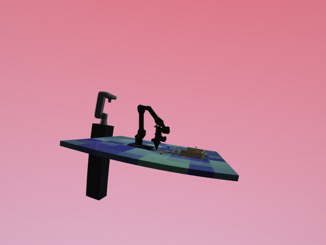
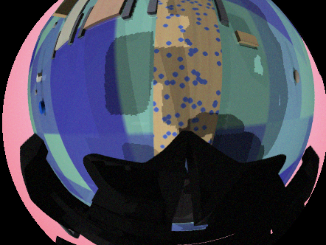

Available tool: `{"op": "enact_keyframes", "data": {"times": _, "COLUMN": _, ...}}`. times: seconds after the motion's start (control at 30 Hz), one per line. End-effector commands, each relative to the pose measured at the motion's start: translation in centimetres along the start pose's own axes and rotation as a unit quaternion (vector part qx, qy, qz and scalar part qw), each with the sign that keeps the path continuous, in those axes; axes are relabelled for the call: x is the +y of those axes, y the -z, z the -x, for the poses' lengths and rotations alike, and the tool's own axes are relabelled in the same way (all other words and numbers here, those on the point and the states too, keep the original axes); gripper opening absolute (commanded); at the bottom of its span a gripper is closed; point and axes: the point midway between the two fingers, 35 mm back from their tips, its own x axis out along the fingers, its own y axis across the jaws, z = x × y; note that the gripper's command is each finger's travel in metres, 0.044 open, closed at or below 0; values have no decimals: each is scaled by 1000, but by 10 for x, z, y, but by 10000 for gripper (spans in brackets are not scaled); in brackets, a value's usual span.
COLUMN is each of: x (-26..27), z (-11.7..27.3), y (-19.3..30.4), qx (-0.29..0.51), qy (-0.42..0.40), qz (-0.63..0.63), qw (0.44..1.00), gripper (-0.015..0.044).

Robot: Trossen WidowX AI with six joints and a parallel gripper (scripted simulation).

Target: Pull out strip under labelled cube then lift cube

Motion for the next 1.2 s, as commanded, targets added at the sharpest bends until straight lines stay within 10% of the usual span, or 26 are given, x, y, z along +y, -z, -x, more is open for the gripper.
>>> {"op": "enact_keyframes", "data": {"times": 0.0, "x": 0, "z": 9, "y": -1, "qx": 3, "qy": -1, "qz": 1, "qw": 1000, "gripper": 0}}
{"op": "enact_keyframes", "data": {"times": 0.23, "x": -1, "z": 42, "y": -2, "qx": 11, "qy": -4, "qz": 2, "qw": 1000, "gripper": 0}}
{"op": "enact_keyframes", "data": {"times": 0.8, "x": -4, "z": 47, "y": -68, "qx": 9, "qy": -3, "qz": -97, "qw": 995, "gripper": 440}}
{"op": "enact_keyframes", "data": {"times": 1.17, "x": -6, "z": 52, "y": -112, "qx": 7, "qy": -3, "qz": -97, "qw": 995, "gripper": 440}}
